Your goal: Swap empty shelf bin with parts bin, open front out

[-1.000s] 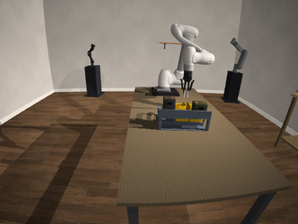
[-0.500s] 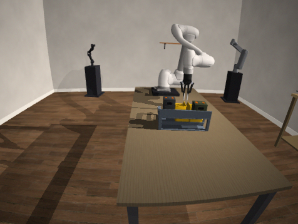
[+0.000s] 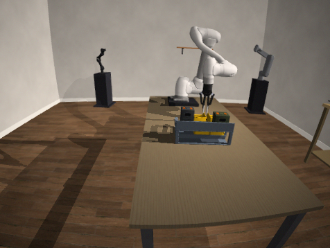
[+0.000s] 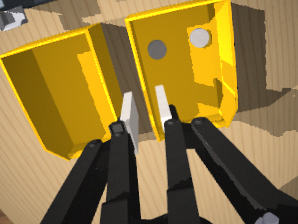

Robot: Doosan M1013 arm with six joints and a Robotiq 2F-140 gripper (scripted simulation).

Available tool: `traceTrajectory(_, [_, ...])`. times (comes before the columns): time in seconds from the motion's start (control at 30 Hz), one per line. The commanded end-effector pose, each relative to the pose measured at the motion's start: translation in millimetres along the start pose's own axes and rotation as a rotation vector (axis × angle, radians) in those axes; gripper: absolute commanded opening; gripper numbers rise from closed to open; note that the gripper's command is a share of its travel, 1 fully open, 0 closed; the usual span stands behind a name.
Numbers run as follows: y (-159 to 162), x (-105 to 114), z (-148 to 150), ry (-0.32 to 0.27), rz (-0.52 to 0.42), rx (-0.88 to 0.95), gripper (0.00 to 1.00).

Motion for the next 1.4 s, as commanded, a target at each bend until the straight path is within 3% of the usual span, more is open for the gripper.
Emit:
traceTrajectory(0.0, [0.0,-1.7,0.0,0.000,0.000,0.000,0.24])
traceTrajectory(1.37, [0.0,-10.2,0.0,0.000,0.000,0.000,0.24])
Point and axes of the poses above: the point where the finger pads meet when closed, its own x axis back along the fingers, its own z axis across the jaws, y = z × x, the point moved 5 cm from there along x, back along the fingers, and after that the axes turned 6 degrees about x, right-handed, at the moved point
